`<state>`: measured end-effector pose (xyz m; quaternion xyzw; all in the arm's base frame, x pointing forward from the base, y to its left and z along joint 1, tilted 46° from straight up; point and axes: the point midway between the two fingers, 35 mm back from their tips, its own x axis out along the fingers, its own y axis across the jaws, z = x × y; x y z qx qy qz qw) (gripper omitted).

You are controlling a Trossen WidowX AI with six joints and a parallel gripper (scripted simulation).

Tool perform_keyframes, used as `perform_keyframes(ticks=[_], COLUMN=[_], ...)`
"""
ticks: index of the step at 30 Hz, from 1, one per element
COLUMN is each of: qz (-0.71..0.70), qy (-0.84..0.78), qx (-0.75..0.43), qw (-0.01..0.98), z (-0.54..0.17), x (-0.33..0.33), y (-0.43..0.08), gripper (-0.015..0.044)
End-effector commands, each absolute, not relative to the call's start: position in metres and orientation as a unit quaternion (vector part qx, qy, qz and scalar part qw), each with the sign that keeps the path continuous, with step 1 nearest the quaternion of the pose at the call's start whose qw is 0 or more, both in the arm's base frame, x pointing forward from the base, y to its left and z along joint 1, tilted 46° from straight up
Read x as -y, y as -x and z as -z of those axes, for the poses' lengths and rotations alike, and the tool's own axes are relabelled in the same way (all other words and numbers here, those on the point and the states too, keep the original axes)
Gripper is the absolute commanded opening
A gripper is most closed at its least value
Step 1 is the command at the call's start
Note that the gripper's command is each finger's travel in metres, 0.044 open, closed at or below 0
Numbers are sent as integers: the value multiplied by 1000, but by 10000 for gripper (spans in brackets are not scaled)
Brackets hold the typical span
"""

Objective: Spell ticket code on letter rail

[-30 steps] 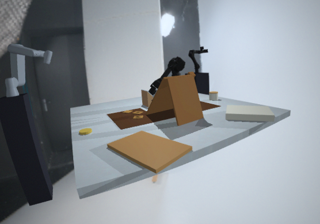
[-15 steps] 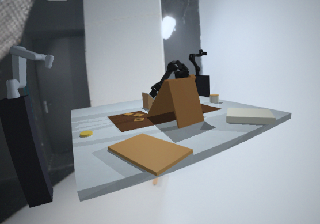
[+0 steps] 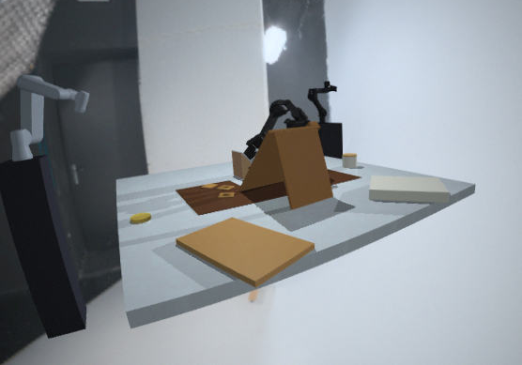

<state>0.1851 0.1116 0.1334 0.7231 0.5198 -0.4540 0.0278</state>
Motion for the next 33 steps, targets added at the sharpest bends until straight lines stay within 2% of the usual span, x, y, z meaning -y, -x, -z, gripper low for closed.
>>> perform_keyframes(ticks=[1, 33], qz=[463, 462], qy=[-723, -724], qx=[-512, -512], qw=[19, 18], z=[-132, -103], x=[-112, -142], y=[-183, -183], gripper=[340, 340])
